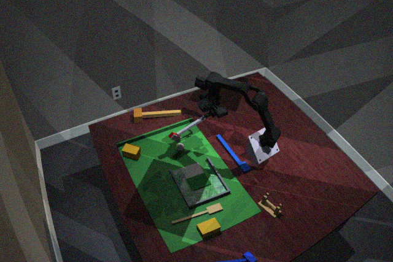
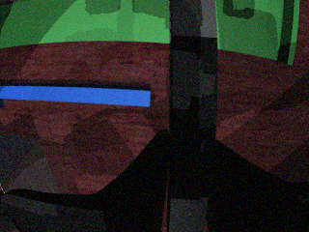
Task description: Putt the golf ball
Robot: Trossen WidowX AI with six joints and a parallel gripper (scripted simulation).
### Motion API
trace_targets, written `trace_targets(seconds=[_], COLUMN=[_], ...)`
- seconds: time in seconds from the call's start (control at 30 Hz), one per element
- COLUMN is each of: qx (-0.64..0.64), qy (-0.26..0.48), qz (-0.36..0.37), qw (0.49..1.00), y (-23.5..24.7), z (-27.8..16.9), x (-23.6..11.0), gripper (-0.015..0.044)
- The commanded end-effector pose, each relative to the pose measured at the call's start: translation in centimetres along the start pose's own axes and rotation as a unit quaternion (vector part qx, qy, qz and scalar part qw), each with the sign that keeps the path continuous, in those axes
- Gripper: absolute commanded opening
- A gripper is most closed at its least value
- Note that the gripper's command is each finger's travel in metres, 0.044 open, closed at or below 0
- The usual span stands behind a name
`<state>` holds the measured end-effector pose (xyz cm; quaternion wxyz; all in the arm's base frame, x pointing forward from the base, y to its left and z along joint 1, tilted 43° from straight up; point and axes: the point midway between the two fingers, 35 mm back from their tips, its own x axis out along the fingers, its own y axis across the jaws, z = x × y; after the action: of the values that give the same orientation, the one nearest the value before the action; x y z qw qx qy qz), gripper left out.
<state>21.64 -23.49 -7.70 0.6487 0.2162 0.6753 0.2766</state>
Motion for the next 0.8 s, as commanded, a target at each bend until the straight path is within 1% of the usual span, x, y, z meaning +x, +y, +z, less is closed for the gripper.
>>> trace_targets(seconds=[0.0, 0.23, 0.57, 0.77], qx=[0.046, 0.062, 0.062, 0.062], qy=[0.003, 0.004, 0.004, 0.004], qz=[0.003, 0.004, 0.004, 0.004], qw=[0.999, 0.998, 0.998, 0.998], y=[-2.1, -2.8, -2.8, -2.8], z=[-1.7, -2.3, -2.4, -2.4], x=[0.7, 1.3, 4.9, 5.2], gripper=[0.0, 0.0, 0.0, 0.0])
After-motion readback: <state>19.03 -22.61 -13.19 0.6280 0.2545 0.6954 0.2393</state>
